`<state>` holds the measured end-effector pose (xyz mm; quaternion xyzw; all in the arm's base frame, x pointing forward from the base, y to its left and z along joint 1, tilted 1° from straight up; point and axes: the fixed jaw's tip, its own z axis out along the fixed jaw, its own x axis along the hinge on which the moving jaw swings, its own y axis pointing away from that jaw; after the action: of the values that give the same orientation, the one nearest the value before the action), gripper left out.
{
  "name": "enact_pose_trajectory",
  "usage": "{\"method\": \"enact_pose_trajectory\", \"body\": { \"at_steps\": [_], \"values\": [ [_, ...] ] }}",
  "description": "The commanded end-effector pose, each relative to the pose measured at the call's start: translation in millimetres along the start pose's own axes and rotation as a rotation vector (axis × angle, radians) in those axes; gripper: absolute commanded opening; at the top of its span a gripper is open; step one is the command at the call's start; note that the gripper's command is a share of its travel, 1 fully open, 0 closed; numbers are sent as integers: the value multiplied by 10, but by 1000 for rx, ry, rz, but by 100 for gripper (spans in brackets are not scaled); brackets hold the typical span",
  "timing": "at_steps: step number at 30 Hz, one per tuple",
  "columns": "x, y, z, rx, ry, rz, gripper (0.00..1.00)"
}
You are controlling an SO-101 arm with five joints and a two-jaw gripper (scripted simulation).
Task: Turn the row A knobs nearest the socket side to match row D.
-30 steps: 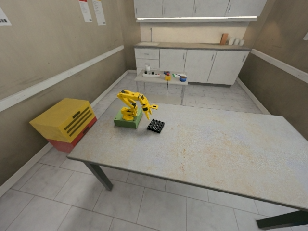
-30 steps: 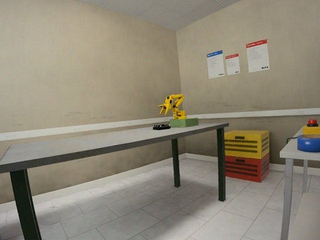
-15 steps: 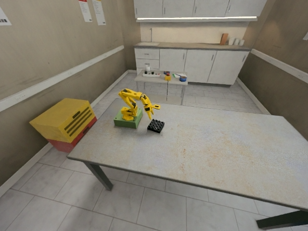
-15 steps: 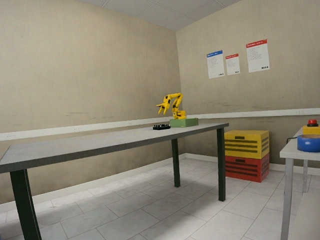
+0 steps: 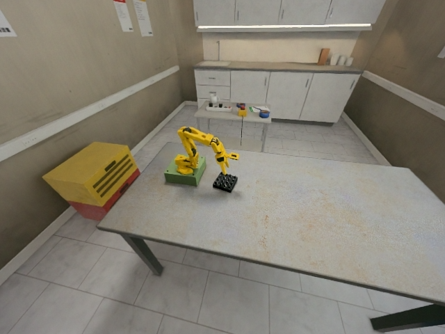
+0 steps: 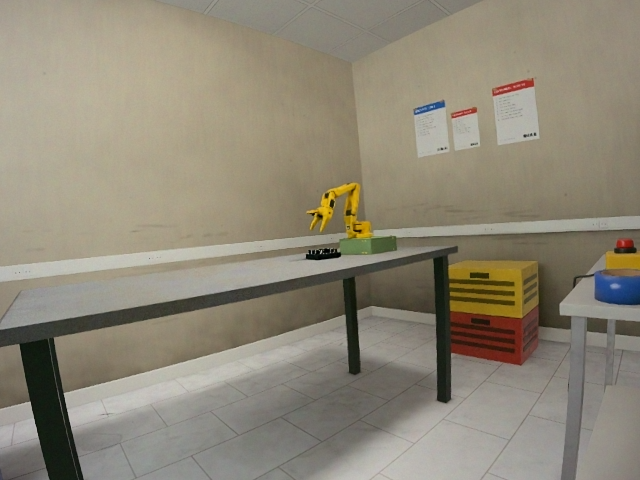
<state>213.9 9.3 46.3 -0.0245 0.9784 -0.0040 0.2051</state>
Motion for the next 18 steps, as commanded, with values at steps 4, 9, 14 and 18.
{"method": "enact_pose_trajectory", "body": {
  "at_steps": [4,9,14,18],
  "values": [
    [-44,-19,14,3,-8,15,40],
    [-44,-19,14,3,-8,16,40],
    [-44,-21,14,3,-8,19,40],
    [-44,-23,14,4,-8,23,40]
  ]
}}
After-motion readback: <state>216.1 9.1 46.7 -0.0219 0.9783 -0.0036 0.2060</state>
